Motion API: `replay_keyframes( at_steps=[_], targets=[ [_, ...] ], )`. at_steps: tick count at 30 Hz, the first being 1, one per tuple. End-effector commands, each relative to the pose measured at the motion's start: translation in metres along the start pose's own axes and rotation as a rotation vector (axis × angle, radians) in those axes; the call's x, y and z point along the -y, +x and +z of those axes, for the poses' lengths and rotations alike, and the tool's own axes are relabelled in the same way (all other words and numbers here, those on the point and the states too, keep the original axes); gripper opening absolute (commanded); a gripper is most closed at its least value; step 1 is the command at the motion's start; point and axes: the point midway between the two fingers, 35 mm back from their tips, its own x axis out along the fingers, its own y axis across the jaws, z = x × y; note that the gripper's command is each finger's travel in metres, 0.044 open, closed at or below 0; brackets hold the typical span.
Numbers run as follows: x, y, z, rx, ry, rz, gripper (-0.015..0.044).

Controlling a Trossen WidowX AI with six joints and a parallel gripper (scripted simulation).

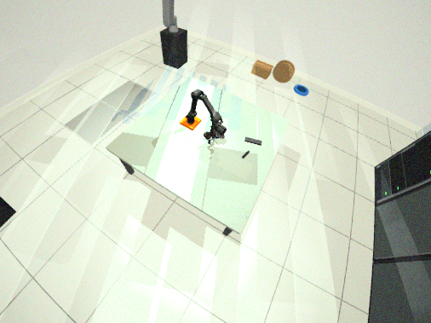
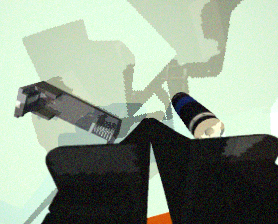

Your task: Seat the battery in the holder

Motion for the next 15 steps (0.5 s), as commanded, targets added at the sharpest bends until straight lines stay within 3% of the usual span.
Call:
replay_keyframes(
  at_steps=[1, 15],
  targets=[
    [0.0, 0.002, 0.002, 0.015, 0.005, 0.005, 0.0],
    [0.024, 0.002, 0.003, 0.015, 0.005, 0.003, 0.0]
  ],
)
